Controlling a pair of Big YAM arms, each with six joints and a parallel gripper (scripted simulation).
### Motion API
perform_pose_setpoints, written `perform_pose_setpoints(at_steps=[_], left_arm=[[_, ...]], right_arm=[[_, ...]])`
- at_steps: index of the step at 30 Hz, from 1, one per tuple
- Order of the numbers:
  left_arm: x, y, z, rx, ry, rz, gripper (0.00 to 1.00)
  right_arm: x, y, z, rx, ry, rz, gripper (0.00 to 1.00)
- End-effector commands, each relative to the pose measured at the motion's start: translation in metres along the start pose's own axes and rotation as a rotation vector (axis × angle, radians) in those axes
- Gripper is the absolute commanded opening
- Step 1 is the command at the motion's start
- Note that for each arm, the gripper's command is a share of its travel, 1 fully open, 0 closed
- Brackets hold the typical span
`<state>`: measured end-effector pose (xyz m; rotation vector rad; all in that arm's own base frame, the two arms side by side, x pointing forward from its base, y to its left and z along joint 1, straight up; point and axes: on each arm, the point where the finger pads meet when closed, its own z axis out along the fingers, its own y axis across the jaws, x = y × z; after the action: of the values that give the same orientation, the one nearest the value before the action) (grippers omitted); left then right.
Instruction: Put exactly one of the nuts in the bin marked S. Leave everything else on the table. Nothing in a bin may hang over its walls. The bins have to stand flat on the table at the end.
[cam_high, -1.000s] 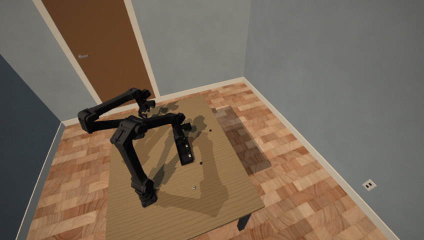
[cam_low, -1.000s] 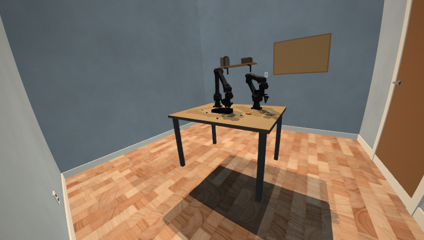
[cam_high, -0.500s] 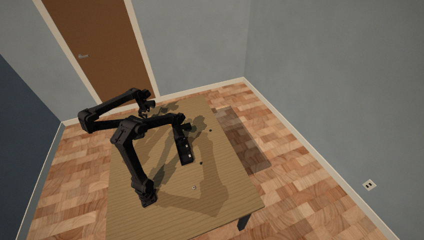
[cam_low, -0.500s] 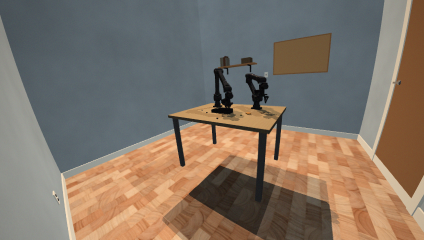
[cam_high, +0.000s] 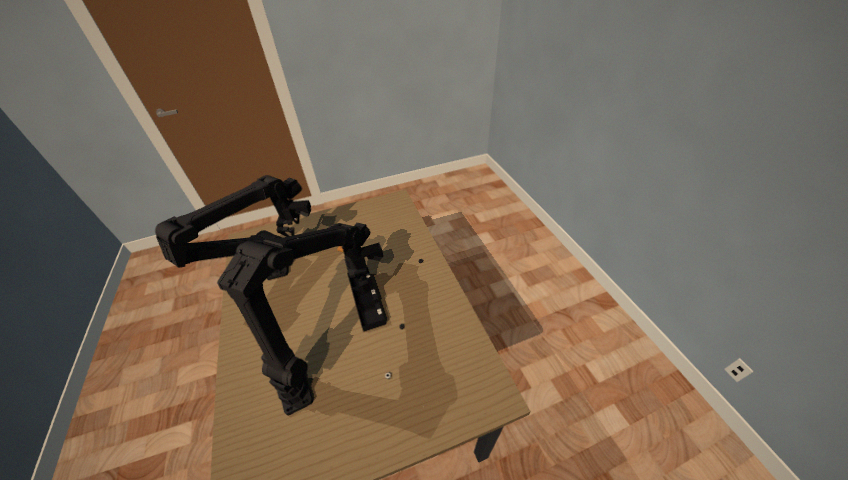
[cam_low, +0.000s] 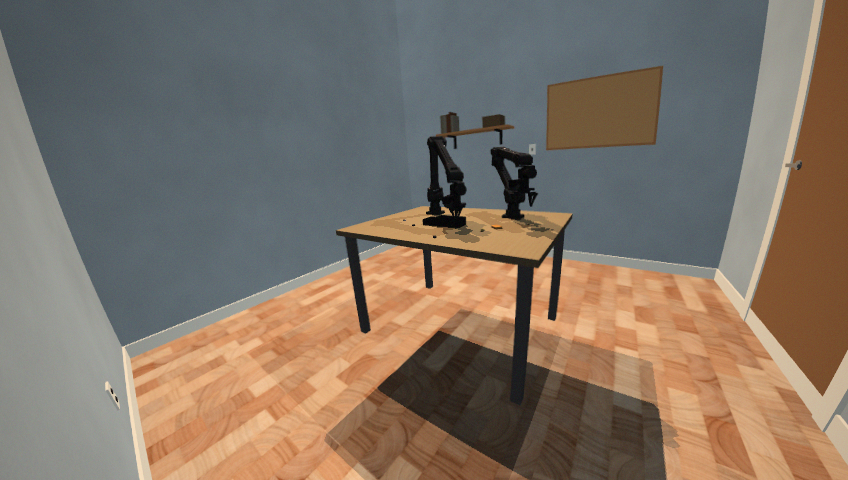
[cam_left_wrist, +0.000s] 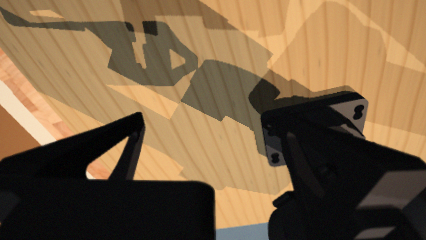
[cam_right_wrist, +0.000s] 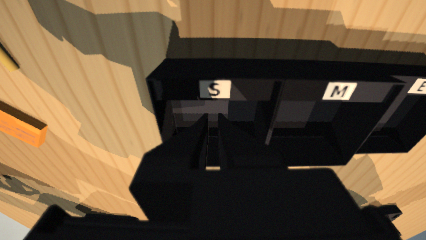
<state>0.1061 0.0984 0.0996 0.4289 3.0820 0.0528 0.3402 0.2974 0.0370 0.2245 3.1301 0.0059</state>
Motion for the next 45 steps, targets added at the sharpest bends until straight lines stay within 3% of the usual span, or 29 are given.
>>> perform_pose_setpoints(at_steps=[1,9,19,20,21,22,27,31,38,42,43,45], left_arm=[[0.001,0.003,-0.002,-0.005,-0.003,-0.013,1.0],[0.001,0.003,-0.002,-0.005,-0.003,-0.013,1.0],[0.001,0.003,-0.002,-0.005,-0.003,-0.013,1.0],[0.001,0.003,-0.002,-0.005,-0.003,-0.013,1.0],[0.001,0.003,-0.002,-0.005,-0.003,-0.013,1.0],[0.001,0.003,-0.002,-0.005,-0.003,-0.013,1.0],[0.001,0.003,-0.002,-0.005,-0.003,-0.013,1.0],[0.001,0.003,-0.002,-0.005,-0.003,-0.013,1.0],[0.001,0.003,-0.002,-0.005,-0.003,-0.013,1.0],[0.001,0.003,-0.002,-0.005,-0.003,-0.013,1.0],[0.001,0.003,-0.002,-0.005,-0.003,-0.013,1.0],[0.001,0.003,-0.002,-0.005,-0.003,-0.013,1.0]], right_arm=[[-0.016,0.015,-0.032,-0.046,-0.04,0.013,0.09],[-0.012,0.01,-0.038,-0.037,-0.032,0.013,0.09],[-0.015,0.014,-0.076,-0.048,-0.042,0.013,0.09],[-0.015,0.014,-0.077,-0.048,-0.042,0.013,0.09],[-0.014,0.013,-0.064,-0.025,-0.022,0.013,0.09],[-0.015,0.013,-0.086,-0.049,-0.042,0.013,0.09],[-0.013,0.012,-0.129,-0.05,-0.044,0.013,0.09],[-0.013,0.012,-0.139,-0.039,-0.034,0.013,0.09],[-0.01,0.008,-0.206,-0.051,-0.044,0.013,0.09],[-0.012,0.01,-0.201,-0.024,-0.021,0.013,0.09],[0.0,-0.003,-0.178,0.022,0.018,0.013,0.09],[0.0,-0.003,-0.178,0.022,0.018,0.013,0.09]])
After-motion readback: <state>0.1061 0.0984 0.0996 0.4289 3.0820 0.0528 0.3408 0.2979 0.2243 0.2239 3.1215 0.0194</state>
